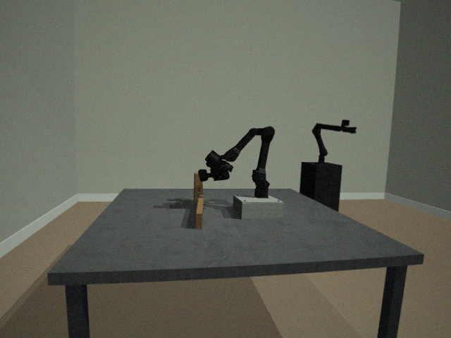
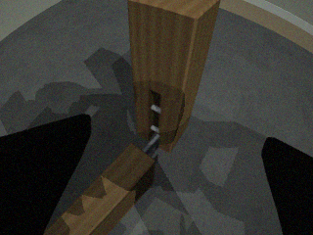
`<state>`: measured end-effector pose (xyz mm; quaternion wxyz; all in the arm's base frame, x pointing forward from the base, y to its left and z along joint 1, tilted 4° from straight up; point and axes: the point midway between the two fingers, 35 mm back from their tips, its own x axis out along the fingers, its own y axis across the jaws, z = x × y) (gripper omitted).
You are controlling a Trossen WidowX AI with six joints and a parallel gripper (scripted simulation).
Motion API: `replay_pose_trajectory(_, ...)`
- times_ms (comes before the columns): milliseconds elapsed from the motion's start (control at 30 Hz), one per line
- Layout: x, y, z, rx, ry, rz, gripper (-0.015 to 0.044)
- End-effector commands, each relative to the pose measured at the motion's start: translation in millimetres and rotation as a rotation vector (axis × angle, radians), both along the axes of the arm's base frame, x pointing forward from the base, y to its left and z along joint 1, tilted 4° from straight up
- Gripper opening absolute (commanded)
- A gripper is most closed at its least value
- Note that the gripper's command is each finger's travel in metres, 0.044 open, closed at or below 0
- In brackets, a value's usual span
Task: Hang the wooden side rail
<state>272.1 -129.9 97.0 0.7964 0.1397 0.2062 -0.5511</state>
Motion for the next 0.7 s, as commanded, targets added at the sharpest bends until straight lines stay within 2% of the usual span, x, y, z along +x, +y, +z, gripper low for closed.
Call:
replay_pose_trajectory(0, -1.2, 0.2, -1.9, 0.002, -0.034, -0.029, 0.0440)
replay_pose_trajectory(667, 0.7, 0.4, -2.3, 0.002, 0.005, -0.007, 0.0440)
